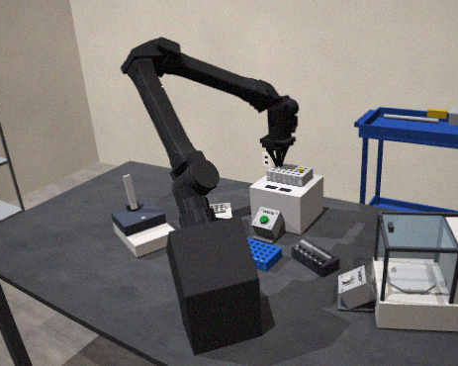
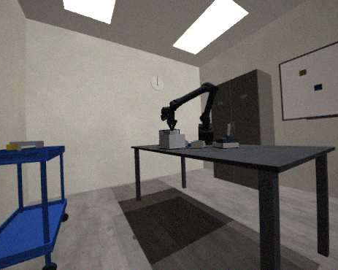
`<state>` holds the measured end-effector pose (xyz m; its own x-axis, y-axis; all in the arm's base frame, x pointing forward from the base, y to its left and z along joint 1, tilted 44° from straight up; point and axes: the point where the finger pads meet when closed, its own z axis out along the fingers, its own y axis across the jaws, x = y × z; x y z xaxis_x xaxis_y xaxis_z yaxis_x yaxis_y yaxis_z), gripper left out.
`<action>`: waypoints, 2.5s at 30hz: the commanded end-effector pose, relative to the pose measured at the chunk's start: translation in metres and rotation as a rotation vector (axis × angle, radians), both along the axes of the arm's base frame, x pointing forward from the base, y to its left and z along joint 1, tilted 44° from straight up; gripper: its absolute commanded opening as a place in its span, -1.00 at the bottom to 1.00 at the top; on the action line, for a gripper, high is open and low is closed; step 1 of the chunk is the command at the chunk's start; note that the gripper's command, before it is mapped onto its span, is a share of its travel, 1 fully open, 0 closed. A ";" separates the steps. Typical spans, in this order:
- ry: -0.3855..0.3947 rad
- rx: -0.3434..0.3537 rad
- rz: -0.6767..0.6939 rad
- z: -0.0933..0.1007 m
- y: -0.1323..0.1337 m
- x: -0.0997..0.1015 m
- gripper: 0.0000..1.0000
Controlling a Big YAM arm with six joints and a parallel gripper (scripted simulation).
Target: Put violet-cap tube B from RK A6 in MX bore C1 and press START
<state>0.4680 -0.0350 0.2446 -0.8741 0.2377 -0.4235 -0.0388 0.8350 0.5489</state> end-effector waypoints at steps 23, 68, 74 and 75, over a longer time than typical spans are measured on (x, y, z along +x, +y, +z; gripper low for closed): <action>-0.005 0.005 0.035 -0.003 0.014 0.007 -0.28; -0.030 -0.006 0.016 0.030 -0.008 -0.005 -0.28; -0.030 -0.006 0.016 0.030 -0.008 -0.005 -0.28; -0.030 -0.006 0.016 0.030 -0.008 -0.005 -0.28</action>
<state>0.4587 -0.0387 0.2594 -0.8792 0.2285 -0.4182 -0.0476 0.8311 0.5542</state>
